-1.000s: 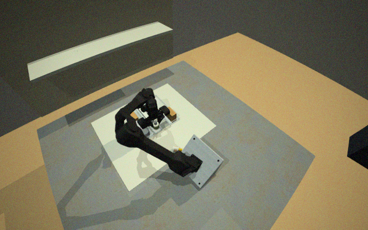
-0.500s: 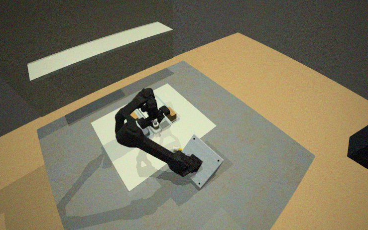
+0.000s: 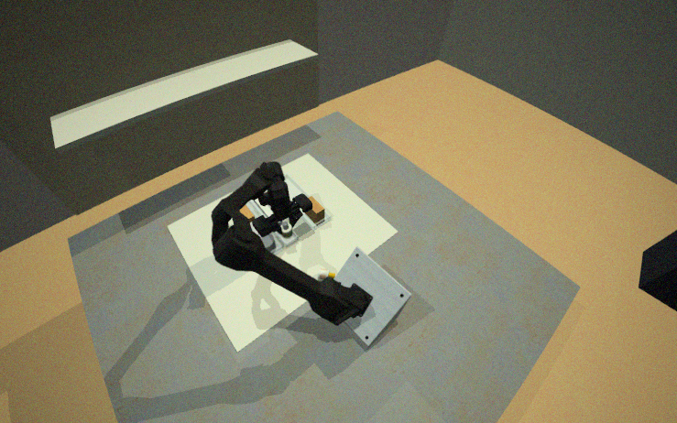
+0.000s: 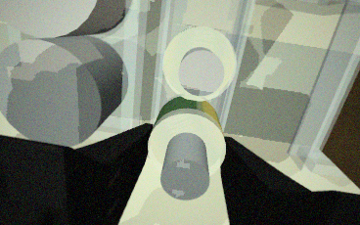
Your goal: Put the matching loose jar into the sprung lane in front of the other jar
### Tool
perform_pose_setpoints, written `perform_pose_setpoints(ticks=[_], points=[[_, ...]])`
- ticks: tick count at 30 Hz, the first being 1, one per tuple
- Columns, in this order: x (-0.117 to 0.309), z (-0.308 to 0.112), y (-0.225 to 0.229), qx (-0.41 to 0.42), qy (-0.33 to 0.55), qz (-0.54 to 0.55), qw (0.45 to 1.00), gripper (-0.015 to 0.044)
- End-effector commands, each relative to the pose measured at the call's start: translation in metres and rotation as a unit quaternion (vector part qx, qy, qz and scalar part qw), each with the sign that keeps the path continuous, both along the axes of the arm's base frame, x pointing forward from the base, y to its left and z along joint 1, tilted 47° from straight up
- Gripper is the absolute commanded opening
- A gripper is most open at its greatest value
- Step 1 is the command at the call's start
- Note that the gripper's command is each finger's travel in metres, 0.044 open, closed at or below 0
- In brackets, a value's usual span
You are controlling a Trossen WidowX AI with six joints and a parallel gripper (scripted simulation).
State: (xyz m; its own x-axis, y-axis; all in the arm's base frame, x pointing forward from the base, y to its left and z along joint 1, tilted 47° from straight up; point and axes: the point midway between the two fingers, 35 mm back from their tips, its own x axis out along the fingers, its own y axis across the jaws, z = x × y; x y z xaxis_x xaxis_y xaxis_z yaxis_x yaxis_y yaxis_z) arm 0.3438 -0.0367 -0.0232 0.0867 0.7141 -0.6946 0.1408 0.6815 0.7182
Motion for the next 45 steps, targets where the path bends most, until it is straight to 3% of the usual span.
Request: perform_pose_setpoints(ticks=[1, 45], points=[[0.007, 0.002, -0.002, 0.0, -0.011, -0.004, 1.0, 0.0], [0.008, -0.009, 0.01, 0.001, -0.011, -0.004, 1.0, 0.0]])
